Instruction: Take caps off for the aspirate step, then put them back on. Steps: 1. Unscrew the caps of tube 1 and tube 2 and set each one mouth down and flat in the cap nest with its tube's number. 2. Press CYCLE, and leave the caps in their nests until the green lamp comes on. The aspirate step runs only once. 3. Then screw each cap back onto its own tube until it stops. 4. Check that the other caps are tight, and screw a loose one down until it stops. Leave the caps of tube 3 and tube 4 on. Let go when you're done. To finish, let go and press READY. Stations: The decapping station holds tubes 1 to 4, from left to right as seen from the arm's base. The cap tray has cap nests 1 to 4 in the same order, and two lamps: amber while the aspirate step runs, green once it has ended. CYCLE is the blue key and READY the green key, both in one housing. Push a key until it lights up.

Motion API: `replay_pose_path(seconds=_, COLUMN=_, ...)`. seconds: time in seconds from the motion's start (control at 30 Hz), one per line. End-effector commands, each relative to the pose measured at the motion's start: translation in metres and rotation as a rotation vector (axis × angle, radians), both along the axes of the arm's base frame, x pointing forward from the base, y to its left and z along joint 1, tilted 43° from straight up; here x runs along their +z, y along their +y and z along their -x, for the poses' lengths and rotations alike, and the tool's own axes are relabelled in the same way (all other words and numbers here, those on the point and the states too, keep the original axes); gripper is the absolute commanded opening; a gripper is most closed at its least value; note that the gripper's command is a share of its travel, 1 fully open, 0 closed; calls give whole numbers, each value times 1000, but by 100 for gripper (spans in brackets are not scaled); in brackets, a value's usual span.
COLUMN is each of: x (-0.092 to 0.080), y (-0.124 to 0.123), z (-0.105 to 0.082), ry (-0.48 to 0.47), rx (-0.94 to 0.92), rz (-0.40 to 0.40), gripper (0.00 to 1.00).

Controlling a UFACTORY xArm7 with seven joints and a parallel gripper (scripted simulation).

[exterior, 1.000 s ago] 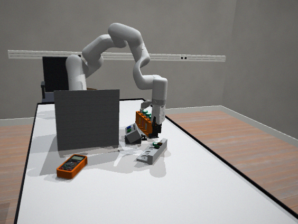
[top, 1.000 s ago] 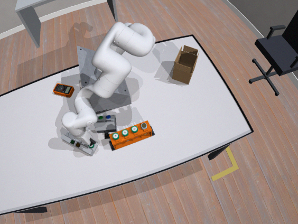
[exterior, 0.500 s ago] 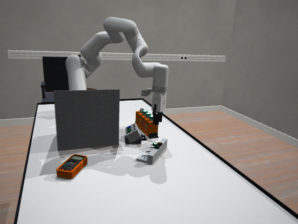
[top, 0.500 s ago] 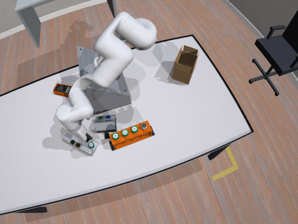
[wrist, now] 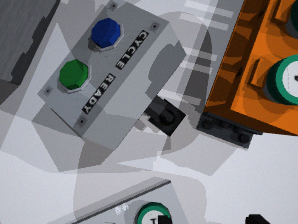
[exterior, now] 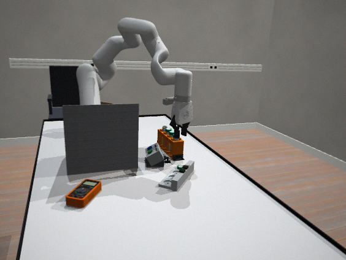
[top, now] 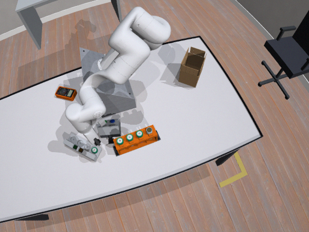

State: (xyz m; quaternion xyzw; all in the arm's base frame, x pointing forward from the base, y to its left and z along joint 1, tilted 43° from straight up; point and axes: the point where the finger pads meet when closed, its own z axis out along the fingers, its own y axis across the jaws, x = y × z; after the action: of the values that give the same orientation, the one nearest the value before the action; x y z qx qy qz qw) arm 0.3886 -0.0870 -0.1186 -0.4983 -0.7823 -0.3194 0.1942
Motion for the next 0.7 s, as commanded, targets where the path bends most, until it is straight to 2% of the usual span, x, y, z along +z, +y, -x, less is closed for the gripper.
replay_pose_path(seconds=0.0, x=19, y=15, z=-3, ry=200, rx=-195, rz=19, gripper=46)
replay_pose_path(seconds=0.1, x=30, y=27, z=-4, ry=312, rx=-315, rz=17, gripper=46)
replay_pose_path(seconds=0.17, x=30, y=27, z=-4, ry=312, rx=-315, rz=17, gripper=46)
replay_pose_path(seconds=0.23, x=41, y=39, z=-5, ry=441, rx=-451, rz=17, gripper=46)
replay_pose_path(seconds=0.57, x=79, y=81, z=-10, ry=791, rx=-825, rz=9, gripper=46)
replay_pose_path(seconds=0.67, x=95, y=98, z=-12, ry=800, rx=-833, rz=10, gripper=46)
